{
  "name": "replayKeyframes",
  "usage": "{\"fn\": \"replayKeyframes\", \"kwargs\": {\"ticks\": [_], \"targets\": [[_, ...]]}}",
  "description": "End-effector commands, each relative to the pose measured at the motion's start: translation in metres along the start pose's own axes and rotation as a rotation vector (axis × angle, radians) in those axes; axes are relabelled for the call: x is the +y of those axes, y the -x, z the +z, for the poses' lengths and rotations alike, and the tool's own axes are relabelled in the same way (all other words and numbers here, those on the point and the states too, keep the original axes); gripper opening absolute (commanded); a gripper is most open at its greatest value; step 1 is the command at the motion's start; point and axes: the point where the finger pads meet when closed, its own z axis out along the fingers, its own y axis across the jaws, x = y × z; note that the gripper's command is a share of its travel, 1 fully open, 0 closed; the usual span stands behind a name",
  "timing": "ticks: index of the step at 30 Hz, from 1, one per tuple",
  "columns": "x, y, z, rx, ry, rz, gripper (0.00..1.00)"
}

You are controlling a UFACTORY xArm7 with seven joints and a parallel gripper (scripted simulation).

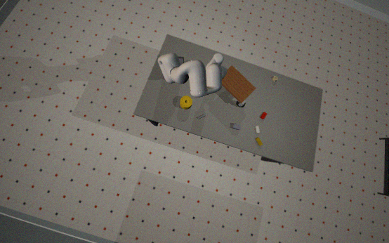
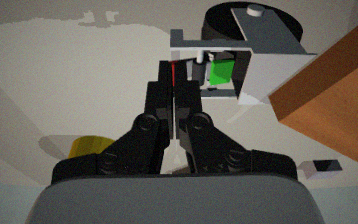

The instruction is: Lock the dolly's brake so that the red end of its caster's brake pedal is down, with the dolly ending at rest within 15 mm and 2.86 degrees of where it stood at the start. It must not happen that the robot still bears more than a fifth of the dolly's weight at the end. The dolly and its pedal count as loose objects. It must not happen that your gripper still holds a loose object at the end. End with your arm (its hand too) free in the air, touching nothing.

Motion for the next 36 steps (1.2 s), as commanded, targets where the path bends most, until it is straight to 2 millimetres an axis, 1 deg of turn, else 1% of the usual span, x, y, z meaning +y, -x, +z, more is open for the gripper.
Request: {"fn": "replayKeyframes", "kwargs": {"ticks": [1,36], "targets": [[0.001,-0.001,0.0,0.002,0.003,0.0,0.0],[0.001,-0.001,0.011,0.002,0.002,0.0,0.0]]}}
